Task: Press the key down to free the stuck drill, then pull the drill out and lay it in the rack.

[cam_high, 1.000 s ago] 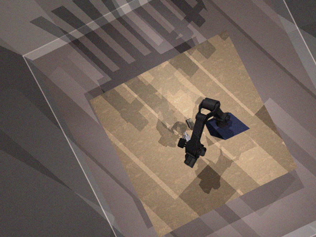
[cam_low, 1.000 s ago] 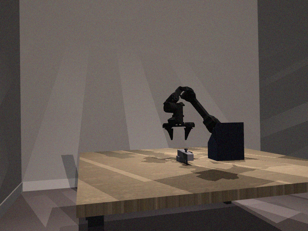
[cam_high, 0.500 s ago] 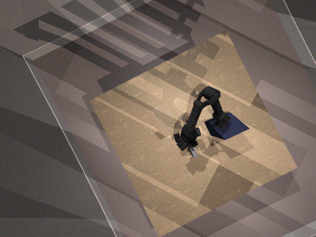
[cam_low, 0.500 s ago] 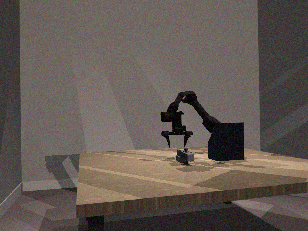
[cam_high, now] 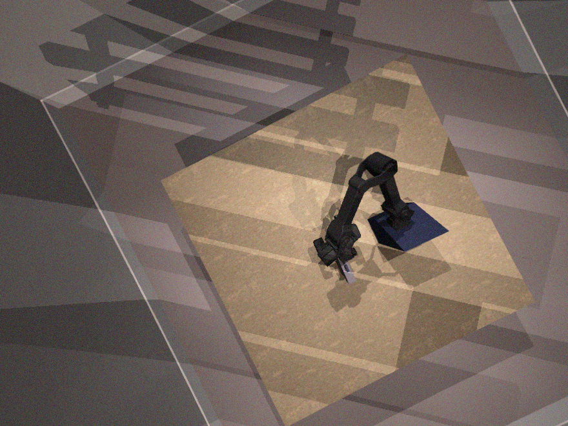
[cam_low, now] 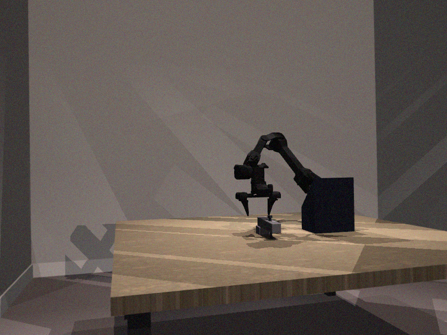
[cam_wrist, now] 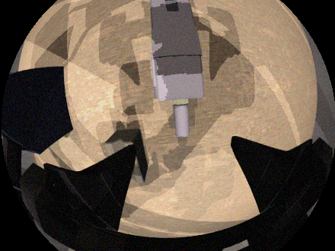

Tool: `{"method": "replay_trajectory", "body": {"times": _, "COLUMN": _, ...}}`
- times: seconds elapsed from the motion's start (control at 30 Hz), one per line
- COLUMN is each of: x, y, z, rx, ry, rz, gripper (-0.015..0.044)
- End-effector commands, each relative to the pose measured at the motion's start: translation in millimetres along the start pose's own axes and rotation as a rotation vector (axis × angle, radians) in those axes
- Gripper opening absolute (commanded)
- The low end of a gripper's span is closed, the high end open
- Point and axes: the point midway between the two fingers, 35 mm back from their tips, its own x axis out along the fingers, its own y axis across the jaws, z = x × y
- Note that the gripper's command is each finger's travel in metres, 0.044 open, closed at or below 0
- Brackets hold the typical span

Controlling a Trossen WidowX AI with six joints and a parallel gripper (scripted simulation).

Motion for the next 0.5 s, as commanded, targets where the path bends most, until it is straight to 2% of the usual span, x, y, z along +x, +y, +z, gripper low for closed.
{"method": "replay_trajectory", "body": {"times": 0.0, "x": 2, "y": 1, "z": 0, "rx": -0.007, "ry": 0.004, "rz": 0.0, "gripper": 0.044}}
{"method": "replay_trajectory", "body": {"times": 0.47, "x": 23, "y": 0, "z": 6, "rx": -0.007, "ry": 0.004, "rz": 0.0, "gripper": 0.044}}
